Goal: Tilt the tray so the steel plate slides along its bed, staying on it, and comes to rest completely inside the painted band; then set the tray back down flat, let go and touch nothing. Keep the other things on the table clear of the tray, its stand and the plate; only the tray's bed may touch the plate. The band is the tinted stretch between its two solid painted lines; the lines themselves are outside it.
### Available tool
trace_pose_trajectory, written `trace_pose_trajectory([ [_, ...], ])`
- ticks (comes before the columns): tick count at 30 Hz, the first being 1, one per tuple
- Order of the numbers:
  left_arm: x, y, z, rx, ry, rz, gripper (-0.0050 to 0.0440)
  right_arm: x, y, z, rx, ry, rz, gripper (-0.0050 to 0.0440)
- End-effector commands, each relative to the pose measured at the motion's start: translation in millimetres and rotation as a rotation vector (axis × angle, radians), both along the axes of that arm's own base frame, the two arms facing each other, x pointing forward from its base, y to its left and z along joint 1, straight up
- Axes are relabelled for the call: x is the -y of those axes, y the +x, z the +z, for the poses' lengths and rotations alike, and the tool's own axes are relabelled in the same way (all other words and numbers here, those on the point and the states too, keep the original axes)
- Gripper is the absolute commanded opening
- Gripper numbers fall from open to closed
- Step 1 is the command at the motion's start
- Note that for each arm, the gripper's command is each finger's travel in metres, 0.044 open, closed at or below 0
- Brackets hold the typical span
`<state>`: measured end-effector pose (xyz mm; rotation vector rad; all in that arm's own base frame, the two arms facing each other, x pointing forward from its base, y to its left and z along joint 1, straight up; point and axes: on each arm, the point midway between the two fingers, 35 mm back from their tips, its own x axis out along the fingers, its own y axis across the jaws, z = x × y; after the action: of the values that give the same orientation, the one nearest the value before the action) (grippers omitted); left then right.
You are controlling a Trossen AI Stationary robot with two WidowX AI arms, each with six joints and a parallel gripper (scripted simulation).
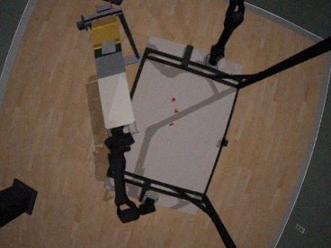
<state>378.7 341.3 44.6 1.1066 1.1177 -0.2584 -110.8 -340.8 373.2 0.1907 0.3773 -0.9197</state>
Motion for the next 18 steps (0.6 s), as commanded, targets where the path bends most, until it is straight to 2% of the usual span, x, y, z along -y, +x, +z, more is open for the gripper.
trace_pose_trajectory([
  [1, -2.1, 1.6, 22.5, 0.030, 0.026, 0.002, 0.0000, -0.2, 0.3, 0.1, 0.000, -0.002, 0.002, 0.0440],
  [18, -2.9, 2.7, 34.2, 0.041, 0.034, 0.002, 0.0000, -0.2, 0.3, 0.1, 0.000, -0.002, 0.002, 0.0440],
])
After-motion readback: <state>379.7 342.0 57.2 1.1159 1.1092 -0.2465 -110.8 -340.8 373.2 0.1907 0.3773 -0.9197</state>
